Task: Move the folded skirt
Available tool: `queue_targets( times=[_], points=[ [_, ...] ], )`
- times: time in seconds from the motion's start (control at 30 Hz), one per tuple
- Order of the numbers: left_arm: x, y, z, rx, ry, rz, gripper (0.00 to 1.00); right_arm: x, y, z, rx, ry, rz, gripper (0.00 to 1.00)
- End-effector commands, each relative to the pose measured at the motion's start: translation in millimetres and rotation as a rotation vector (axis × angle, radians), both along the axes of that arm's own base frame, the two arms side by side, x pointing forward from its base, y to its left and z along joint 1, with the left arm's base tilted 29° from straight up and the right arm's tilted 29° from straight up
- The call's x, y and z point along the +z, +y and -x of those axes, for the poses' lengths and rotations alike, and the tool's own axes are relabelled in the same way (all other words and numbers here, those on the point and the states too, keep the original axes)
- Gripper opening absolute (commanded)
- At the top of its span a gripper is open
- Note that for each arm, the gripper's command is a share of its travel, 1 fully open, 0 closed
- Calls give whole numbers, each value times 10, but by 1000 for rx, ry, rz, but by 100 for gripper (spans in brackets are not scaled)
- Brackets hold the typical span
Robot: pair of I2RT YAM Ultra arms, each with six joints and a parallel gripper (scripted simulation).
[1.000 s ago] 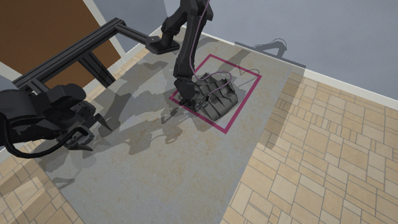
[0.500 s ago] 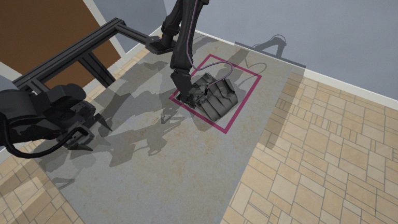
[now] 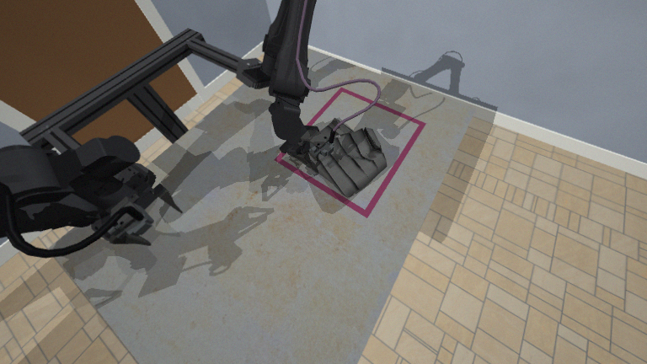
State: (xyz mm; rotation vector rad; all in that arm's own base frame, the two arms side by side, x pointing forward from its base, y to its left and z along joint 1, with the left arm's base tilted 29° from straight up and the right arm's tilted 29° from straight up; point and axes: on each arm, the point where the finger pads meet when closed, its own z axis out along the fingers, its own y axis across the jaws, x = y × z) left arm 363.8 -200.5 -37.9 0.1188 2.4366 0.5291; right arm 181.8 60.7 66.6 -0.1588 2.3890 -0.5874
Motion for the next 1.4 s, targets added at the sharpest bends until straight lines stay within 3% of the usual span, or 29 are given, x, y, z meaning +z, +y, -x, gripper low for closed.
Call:
queue_targets(
  times=[0.0, 0.73, 1.13, 1.37],
  points=[
    [42, -10, 30, 6, 6, -11, 90, 119, 93, -53, 12, -31, -4, 90],
    [42, -11, 30, 6, 6, -11, 90, 903, 519, 198, 8, 3, -7, 90],
    [42, -11, 30, 6, 6, -11, 90, 888, 476, 184, 5, -5, -9, 90],
    [473, -254, 58, -6, -34, 27, 90, 888, 476, 184, 5, -5, -9, 90]
  ],
)
